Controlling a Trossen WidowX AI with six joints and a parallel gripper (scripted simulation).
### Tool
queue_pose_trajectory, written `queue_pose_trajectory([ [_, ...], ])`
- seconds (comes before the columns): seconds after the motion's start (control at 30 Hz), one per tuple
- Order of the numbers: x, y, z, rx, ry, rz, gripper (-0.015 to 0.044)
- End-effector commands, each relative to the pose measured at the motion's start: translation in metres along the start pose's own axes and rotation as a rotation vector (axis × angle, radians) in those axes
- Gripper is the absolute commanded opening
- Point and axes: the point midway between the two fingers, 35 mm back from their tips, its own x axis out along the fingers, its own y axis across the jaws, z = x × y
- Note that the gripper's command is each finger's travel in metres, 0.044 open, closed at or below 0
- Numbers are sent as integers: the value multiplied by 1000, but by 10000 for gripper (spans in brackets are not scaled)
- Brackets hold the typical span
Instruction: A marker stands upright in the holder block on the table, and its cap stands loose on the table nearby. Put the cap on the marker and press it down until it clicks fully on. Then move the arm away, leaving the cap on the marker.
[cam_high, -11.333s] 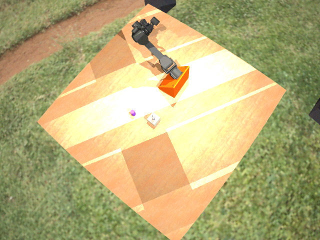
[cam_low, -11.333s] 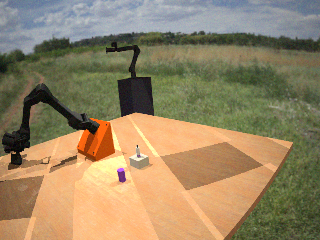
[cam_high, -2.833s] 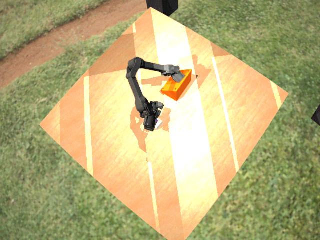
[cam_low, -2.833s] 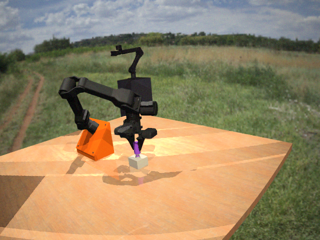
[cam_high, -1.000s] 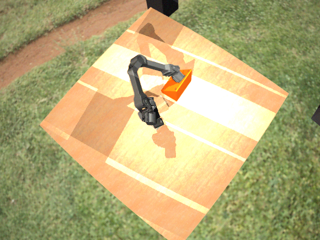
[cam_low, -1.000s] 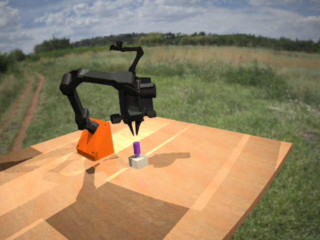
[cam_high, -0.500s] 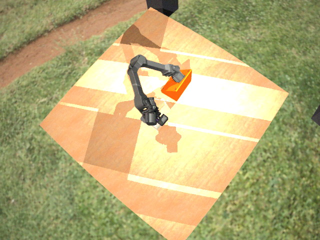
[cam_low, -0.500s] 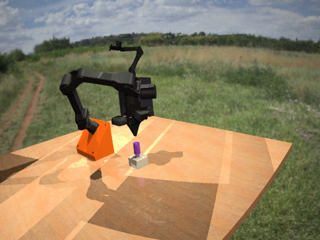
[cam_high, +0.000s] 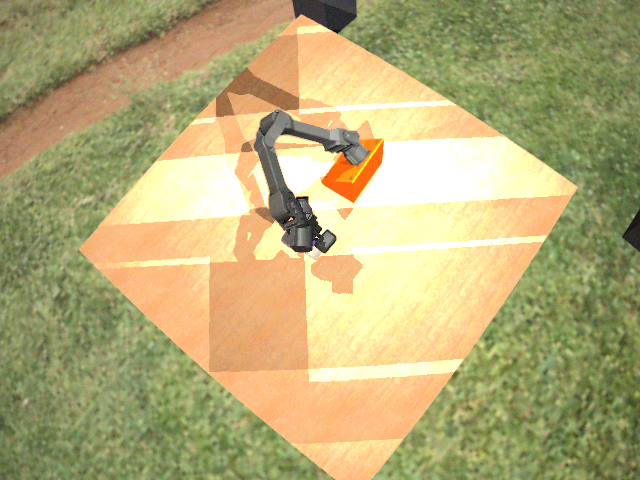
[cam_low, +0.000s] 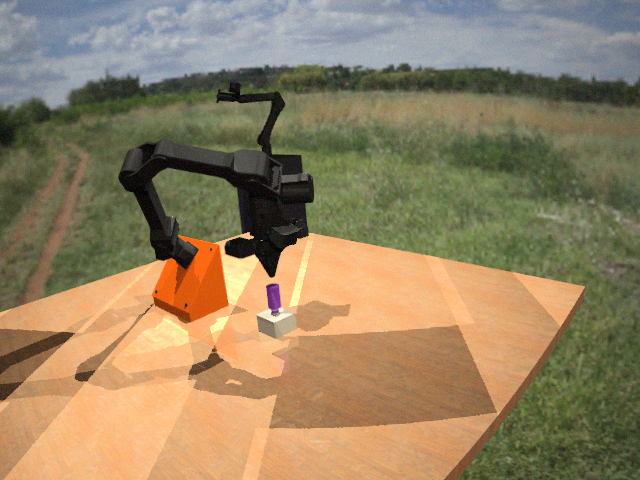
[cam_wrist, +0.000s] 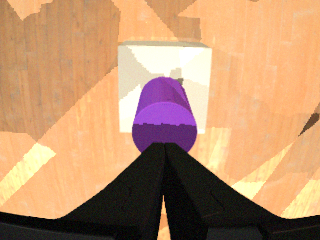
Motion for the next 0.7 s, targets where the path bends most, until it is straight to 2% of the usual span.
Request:
queue_pose_trajectory([
  [0.0, 8, -1, -1, -9, -1, -8, 0],
  [0.67, 31, 1, 2, -9, -1, -8, 0],
])
